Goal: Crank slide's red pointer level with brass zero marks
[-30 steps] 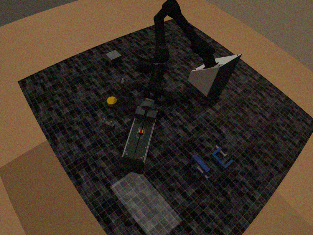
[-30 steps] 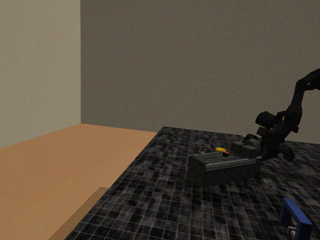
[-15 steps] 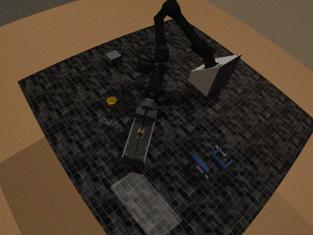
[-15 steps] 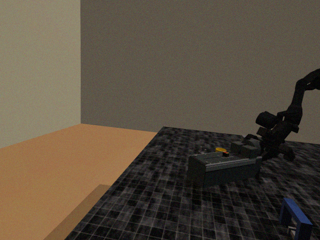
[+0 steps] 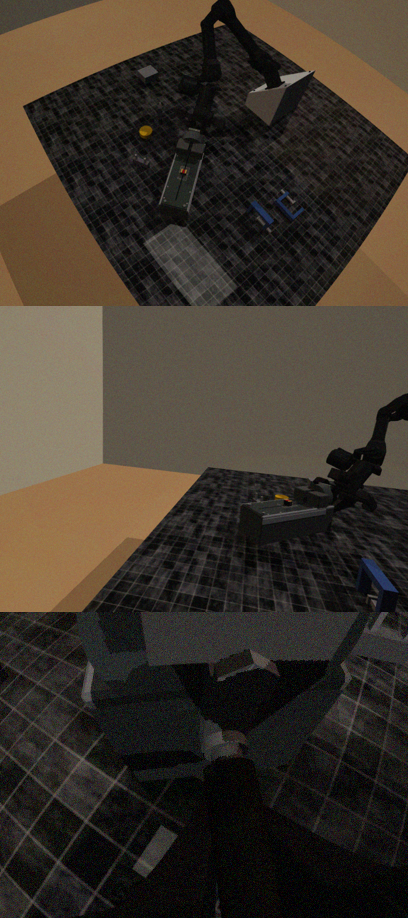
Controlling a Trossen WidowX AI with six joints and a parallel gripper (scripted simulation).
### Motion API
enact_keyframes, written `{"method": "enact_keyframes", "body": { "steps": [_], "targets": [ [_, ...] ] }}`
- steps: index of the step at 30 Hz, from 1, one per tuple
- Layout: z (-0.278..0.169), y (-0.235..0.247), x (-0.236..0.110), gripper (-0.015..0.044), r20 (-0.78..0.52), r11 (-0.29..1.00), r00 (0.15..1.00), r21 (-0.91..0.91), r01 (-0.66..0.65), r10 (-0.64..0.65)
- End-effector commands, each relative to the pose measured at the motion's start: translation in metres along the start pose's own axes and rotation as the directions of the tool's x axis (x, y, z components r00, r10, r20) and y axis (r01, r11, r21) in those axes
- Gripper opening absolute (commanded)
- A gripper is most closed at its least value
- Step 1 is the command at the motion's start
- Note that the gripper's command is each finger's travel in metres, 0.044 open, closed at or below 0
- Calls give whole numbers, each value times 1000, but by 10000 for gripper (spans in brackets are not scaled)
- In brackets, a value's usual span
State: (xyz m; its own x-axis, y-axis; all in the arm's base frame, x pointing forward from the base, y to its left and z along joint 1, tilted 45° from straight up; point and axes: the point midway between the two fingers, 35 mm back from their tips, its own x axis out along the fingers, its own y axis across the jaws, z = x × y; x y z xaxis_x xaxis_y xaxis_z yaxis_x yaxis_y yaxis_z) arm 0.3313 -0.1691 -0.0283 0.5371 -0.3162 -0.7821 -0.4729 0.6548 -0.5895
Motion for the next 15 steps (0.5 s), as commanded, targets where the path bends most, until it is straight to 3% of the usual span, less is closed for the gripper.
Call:
{"method": "enact_keyframes", "body": {
  "steps": [1,15],
  "targets": [
    [0,9,-1,0,-1,1000,1000,-2,-24,24],
    [1,11,-2,0,0,1000,1000,-2,-24,24]
  ]
}}
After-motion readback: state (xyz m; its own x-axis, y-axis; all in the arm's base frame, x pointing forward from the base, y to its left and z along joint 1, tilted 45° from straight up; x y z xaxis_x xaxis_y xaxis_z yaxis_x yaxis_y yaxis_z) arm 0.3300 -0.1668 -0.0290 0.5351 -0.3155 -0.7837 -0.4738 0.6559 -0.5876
